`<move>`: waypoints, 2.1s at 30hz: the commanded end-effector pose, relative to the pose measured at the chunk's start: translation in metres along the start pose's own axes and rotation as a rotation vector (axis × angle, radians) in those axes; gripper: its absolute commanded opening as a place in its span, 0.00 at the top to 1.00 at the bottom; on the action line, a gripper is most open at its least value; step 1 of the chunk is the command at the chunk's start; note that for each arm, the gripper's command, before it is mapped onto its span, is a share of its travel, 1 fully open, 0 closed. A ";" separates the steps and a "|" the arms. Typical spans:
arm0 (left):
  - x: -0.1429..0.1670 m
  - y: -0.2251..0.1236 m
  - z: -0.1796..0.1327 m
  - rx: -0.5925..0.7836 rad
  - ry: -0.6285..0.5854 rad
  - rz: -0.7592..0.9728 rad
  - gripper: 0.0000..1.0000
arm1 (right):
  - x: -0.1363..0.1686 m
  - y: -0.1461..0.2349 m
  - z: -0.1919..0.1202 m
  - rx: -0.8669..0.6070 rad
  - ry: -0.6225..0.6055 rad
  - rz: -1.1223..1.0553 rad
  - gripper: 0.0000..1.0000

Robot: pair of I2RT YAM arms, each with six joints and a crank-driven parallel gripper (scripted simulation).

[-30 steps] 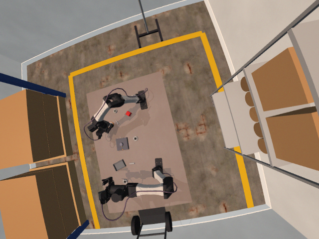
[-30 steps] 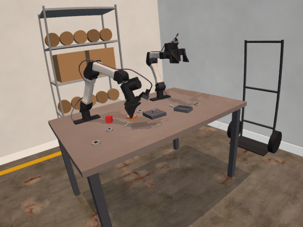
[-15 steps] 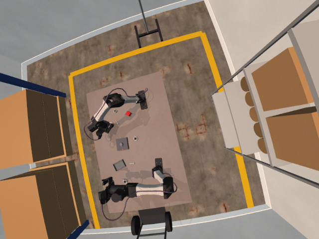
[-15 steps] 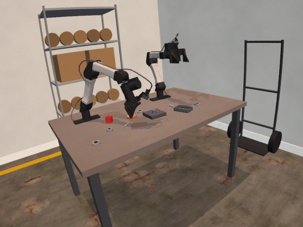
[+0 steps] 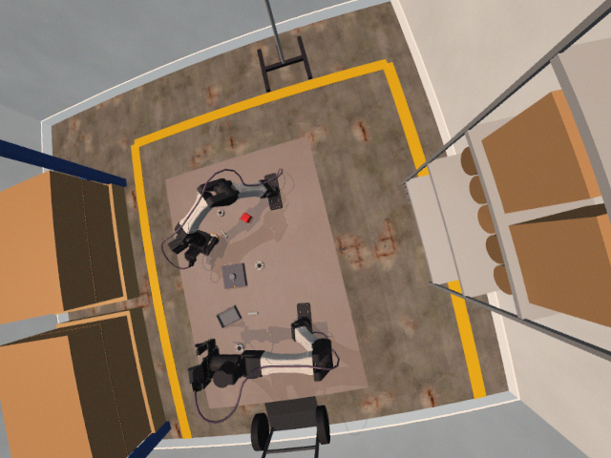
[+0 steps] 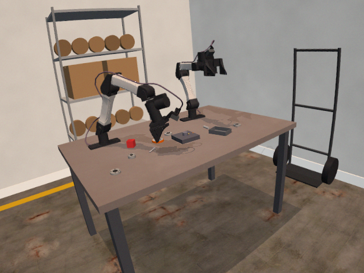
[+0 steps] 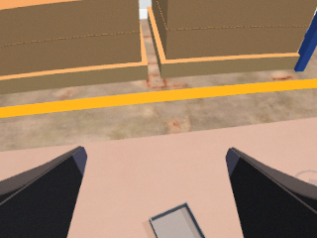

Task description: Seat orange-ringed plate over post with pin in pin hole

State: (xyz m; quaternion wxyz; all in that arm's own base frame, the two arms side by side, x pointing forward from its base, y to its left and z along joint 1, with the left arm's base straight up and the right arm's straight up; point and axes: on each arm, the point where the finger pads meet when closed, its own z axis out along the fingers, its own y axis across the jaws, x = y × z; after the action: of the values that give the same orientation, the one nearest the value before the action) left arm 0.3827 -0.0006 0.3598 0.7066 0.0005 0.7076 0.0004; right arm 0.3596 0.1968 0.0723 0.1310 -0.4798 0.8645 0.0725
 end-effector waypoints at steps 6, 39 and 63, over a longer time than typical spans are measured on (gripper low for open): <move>-0.003 0.001 -0.004 0.002 -0.002 0.009 0.00 | -0.011 0.048 -0.007 0.033 0.031 0.155 1.00; -0.003 0.001 -0.004 0.002 -0.002 0.009 0.00 | -0.023 0.255 -0.003 0.175 0.071 0.571 1.00; -0.003 0.001 -0.004 0.002 -0.002 0.009 0.00 | 0.008 0.371 -0.016 0.254 -0.049 0.804 1.00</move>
State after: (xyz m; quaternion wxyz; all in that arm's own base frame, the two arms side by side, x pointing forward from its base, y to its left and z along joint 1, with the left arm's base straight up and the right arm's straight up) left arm 0.3827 -0.0006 0.3598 0.7066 0.0005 0.7076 0.0004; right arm 0.0316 0.3809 0.0725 0.1516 -0.1152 0.9816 0.0164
